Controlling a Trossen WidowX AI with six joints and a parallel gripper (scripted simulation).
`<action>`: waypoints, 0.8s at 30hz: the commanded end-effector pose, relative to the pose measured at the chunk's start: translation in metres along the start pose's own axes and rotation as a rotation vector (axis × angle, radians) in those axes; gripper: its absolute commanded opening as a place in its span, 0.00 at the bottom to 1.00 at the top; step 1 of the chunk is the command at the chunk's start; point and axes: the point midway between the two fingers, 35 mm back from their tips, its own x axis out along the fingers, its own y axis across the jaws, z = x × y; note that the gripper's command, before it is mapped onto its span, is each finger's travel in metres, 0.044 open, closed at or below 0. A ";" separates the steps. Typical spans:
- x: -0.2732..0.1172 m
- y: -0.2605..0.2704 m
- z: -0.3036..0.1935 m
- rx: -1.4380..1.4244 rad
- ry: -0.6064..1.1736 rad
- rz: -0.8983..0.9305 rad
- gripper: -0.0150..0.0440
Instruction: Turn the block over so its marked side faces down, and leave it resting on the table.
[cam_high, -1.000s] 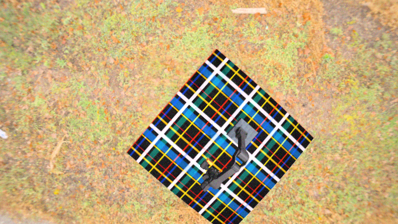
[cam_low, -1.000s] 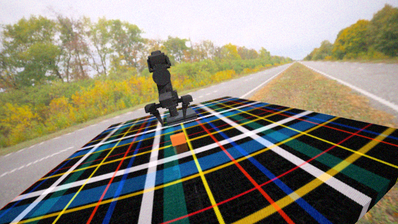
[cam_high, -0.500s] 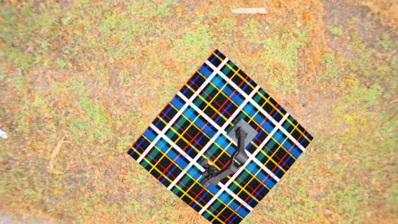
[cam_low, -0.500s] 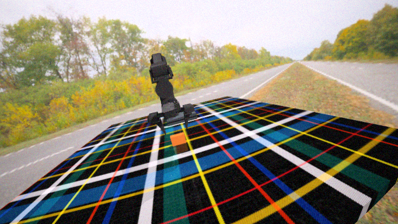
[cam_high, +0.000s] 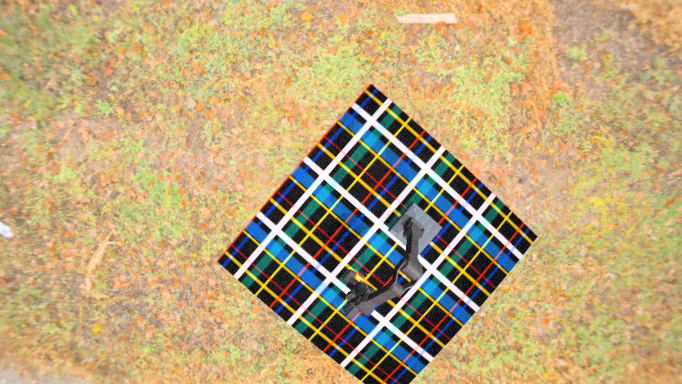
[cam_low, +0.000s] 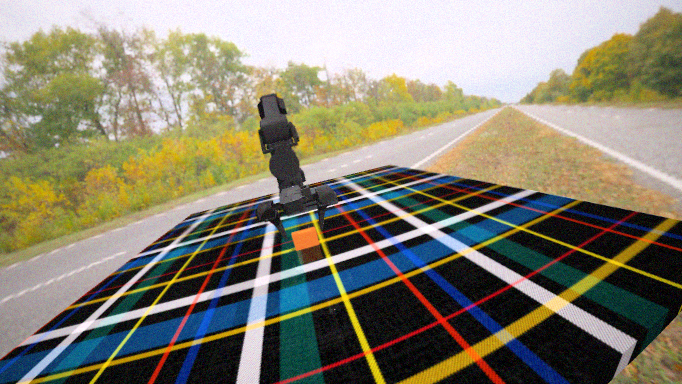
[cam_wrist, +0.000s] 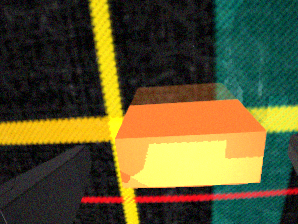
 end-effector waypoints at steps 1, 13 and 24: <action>0.008 -0.001 -0.001 -0.004 0.003 -0.005 1.00; 0.011 -0.001 -0.001 -0.004 0.003 -0.005 0.70; 0.011 -0.001 -0.001 -0.004 0.003 -0.005 0.57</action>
